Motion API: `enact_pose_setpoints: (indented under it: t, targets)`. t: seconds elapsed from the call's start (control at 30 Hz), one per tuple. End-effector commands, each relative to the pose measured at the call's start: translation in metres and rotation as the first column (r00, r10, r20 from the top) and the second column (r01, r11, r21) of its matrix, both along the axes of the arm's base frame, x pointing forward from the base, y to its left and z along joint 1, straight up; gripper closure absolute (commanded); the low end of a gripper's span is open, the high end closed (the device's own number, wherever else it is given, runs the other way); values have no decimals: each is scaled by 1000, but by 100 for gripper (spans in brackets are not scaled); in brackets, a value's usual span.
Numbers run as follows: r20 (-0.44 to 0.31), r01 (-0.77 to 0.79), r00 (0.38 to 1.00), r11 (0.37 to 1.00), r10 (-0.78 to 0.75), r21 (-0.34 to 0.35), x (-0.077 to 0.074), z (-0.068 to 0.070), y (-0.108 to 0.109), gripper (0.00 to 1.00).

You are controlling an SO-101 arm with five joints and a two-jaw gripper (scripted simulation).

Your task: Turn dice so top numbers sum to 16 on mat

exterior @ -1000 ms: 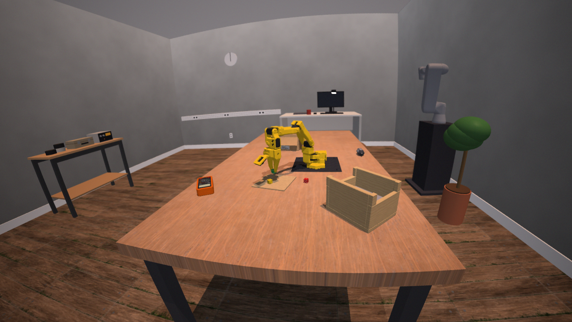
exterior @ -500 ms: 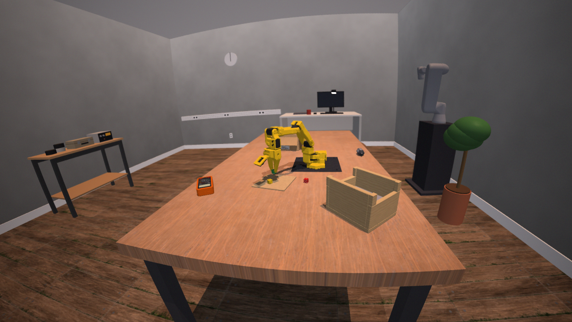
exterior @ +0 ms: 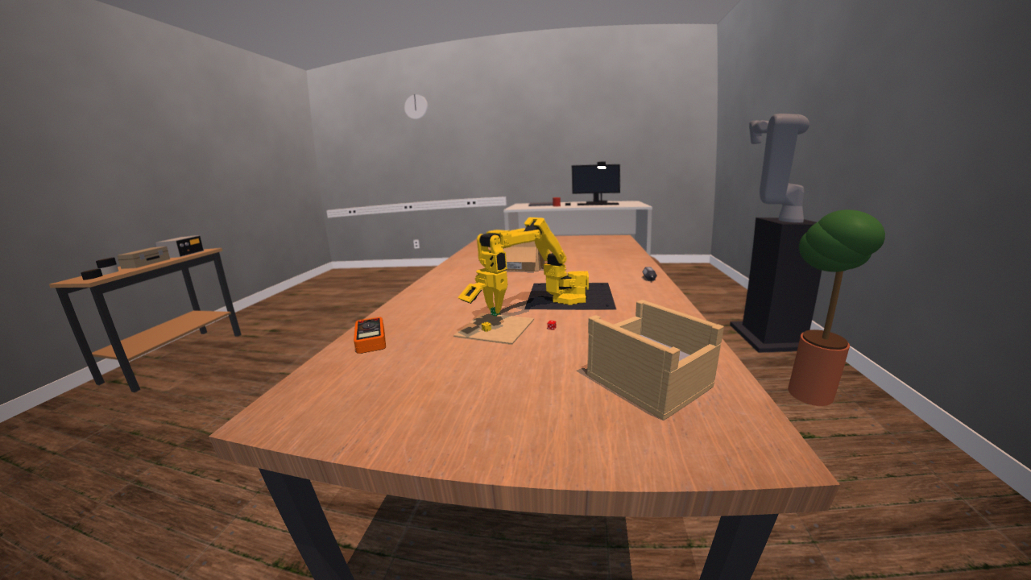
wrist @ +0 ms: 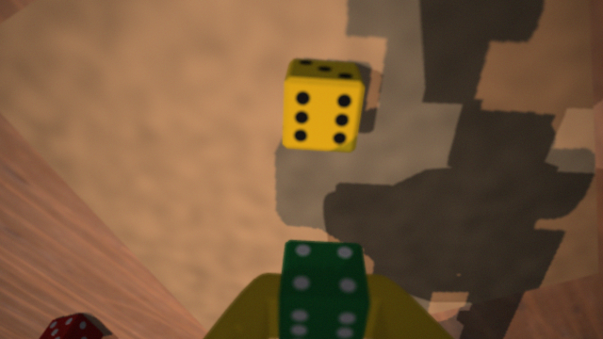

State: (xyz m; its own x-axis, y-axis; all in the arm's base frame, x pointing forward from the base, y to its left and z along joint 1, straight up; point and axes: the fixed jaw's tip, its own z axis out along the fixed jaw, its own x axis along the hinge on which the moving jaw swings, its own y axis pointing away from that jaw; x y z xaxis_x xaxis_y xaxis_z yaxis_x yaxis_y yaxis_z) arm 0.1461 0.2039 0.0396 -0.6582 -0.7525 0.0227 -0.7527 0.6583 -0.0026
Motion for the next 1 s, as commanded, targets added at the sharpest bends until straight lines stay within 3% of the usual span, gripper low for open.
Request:
enact_pose_setpoints:
  t: [0.0, 0.97]
  targets:
    - [-13, -1, 1000, 1000, 1, -15, -3, -7, 0, 100]
    - [-13, -1, 1000, 1000, 1, -15, -3, -16, -1, 100]
